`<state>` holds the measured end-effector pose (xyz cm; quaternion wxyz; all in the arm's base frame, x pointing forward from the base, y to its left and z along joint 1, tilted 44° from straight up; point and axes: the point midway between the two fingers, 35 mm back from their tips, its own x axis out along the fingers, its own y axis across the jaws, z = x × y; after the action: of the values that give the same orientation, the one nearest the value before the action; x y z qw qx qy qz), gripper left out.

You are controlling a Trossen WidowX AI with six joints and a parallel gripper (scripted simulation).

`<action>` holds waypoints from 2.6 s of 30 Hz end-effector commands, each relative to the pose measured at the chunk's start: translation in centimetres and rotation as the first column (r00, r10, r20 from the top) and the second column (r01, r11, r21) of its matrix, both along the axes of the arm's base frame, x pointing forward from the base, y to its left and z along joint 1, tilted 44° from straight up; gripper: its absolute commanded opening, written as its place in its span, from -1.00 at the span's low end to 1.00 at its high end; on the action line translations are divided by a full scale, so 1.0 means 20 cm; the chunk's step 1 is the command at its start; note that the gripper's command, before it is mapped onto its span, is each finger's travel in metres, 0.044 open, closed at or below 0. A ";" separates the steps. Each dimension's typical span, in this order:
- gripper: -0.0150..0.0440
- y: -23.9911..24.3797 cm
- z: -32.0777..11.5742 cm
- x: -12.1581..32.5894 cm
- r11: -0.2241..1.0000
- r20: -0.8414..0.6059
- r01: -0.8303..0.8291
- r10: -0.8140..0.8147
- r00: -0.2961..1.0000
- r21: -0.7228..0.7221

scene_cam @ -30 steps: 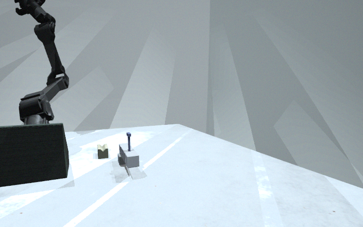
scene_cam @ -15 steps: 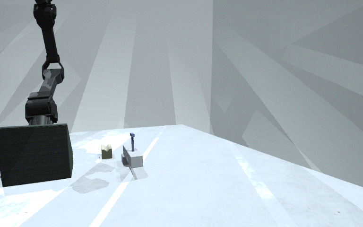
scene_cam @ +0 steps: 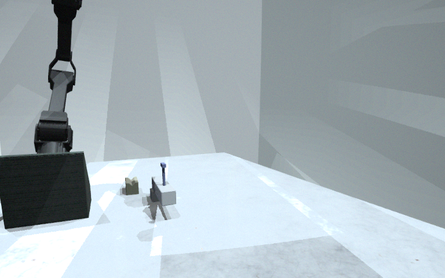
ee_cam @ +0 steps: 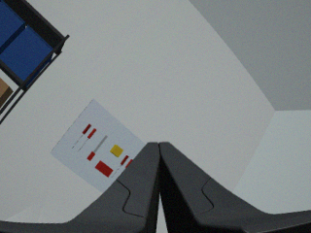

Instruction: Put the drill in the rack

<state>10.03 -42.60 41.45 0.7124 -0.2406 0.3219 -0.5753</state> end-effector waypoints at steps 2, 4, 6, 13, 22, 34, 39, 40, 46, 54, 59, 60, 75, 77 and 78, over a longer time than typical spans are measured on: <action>-0.49 -0.01 -0.36 0.29 0.964 -0.012 -0.162 0.168 0.986 0.210; -0.49 0.01 -0.48 0.39 0.937 -0.009 -0.209 0.221 0.975 0.281; -0.49 0.05 -0.60 0.48 0.902 -0.005 -0.252 0.271 0.963 0.350; -0.49 0.25 -1.01 0.78 0.717 0.030 -0.374 0.443 0.896 0.588; -0.49 0.67 -1.51 1.03 0.347 0.130 -0.420 0.620 0.773 0.839; -0.49 1.48 -2.01 1.07 -0.250 0.307 -0.182 0.683 0.663 0.951; -0.49 1.80 -2.12 0.99 -0.458 0.347 -0.007 0.665 0.662 0.889; -0.49 1.84 -2.13 0.97 -0.480 0.351 0.016 0.662 0.663 0.877; -0.49 1.88 -2.15 0.95 -0.510 0.355 0.046 0.658 0.665 0.859; -0.49 1.88 -2.15 0.96 -0.503 0.353 0.042 0.660 0.664 0.863; -0.49 1.91 -2.18 0.95 -0.510 0.355 0.046 0.658 0.664 0.859; -0.49 1.92 -2.18 0.95 -0.510 0.355 0.046 0.658 0.664 0.859; -0.49 1.94 -2.21 0.95 -0.510 0.355 0.046 0.658 0.664 0.859; -0.49 1.94 -2.21 0.95 -0.510 0.355 0.046 0.658 0.664 0.859; -0.49 1.94 -2.21 0.95 -0.510 0.355 0.046 0.658 0.664 0.859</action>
<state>29.13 -4.09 -2.39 0.6391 0.2208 0.6732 0.2993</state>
